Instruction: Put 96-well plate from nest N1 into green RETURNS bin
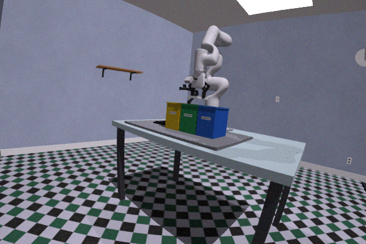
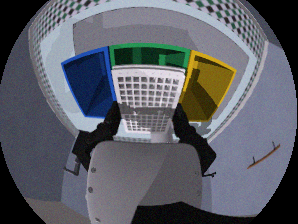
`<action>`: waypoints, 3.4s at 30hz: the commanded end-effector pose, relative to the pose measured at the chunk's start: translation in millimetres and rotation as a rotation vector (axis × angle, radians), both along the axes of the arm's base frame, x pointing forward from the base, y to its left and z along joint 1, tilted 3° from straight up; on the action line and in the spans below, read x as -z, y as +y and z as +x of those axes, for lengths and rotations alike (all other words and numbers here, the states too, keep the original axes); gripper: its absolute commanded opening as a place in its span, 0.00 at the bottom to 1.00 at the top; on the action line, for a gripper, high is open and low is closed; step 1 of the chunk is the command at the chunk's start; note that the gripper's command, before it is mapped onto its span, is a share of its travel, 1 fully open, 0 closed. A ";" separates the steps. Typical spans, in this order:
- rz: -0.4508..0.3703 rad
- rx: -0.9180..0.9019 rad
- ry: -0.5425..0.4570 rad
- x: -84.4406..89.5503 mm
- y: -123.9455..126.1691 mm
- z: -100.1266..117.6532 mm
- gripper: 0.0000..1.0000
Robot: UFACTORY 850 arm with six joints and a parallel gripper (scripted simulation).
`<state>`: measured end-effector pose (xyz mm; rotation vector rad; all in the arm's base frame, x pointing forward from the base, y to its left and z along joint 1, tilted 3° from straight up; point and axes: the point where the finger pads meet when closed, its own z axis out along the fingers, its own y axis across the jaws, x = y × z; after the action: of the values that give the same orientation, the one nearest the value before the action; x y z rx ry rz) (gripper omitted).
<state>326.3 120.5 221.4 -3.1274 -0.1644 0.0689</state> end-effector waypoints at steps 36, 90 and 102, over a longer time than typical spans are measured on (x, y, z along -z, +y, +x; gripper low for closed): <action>0.000 0.000 -0.002 2.7 0.2 0.7 0.00; 0.000 0.000 -0.002 21.3 0.0 -0.1 0.00; 0.000 0.000 -0.002 23.1 0.0 -0.2 0.00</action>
<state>325.4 120.3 198.2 -3.1280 -0.1641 0.0689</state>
